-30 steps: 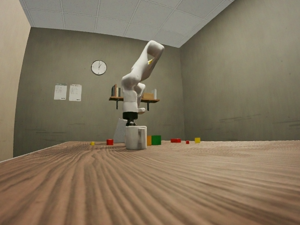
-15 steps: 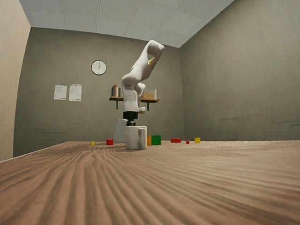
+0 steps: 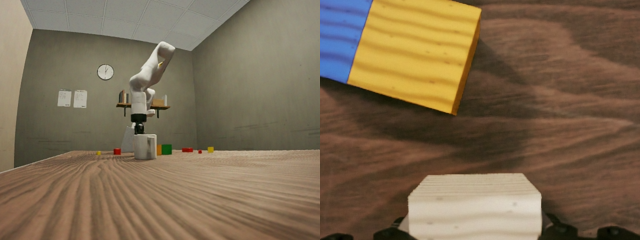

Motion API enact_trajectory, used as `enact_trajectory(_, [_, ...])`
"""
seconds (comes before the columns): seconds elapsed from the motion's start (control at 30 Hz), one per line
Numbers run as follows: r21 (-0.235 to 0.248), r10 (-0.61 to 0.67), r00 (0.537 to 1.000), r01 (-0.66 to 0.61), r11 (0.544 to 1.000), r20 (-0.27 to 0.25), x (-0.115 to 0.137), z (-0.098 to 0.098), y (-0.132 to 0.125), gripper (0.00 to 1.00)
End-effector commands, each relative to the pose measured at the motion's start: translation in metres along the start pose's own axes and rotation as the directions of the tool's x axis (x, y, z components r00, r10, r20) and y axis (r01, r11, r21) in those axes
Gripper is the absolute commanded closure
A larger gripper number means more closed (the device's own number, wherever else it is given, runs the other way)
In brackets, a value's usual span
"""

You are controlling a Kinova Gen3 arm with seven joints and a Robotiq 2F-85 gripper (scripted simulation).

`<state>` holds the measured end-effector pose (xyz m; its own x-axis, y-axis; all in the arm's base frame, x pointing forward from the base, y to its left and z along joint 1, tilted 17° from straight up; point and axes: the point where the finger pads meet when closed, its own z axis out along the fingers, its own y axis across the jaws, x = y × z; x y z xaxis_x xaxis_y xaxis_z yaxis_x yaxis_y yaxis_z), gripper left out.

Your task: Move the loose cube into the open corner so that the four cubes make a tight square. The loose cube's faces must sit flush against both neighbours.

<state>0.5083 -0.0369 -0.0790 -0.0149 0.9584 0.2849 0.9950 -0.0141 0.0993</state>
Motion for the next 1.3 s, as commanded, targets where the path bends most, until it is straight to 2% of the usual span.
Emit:
enact_trajectory(0.0, [-0.001,0.006,1.000,-0.006,1.000,-0.002,0.001,-0.013,0.000,0.90])
enact_trajectory(0.67, [0.002,0.007,1.000,-0.007,1.000,-0.002,0.001,-0.049,-0.001,0.90])
enact_trajectory(1.27, [0.002,0.009,1.000,-0.009,1.000,-0.002,0.002,-0.055,-0.001,0.90])
